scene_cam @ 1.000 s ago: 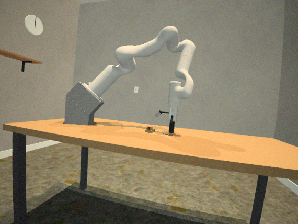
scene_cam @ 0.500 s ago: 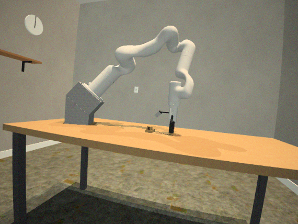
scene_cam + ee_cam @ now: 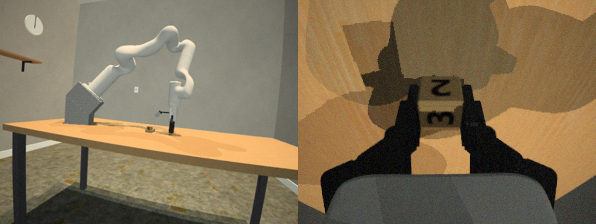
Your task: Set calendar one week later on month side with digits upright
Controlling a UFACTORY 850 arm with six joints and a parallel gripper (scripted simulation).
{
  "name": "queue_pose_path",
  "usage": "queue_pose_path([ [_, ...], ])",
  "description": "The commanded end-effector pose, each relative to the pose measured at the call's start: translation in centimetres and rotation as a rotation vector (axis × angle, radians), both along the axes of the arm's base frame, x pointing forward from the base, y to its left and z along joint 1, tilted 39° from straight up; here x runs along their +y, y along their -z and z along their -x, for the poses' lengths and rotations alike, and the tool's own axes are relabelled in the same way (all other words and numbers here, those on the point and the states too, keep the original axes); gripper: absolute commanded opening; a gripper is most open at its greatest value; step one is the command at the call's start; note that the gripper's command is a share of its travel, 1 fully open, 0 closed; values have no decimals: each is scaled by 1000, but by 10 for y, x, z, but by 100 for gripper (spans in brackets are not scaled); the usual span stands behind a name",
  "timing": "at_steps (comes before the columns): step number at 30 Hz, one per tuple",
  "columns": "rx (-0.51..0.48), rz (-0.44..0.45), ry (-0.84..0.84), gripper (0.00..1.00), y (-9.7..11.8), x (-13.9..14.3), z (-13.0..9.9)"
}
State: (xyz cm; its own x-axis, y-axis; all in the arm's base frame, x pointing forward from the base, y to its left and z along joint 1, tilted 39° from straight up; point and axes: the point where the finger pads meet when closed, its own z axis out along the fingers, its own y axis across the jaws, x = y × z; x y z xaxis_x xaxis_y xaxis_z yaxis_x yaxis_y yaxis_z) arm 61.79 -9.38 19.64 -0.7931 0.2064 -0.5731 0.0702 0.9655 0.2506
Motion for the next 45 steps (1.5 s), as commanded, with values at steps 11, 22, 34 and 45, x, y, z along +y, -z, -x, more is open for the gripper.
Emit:
queue_pose_path([
  [11, -1, 0, 0, 29, -15, -3, 11],
  [22, -1, 0, 0, 29, -72, -15, 55],
  [34, -1, 0, 0, 29, -79, -16, 60],
  [45, 5, -29, 36, 29, -78, -14, 61],
])
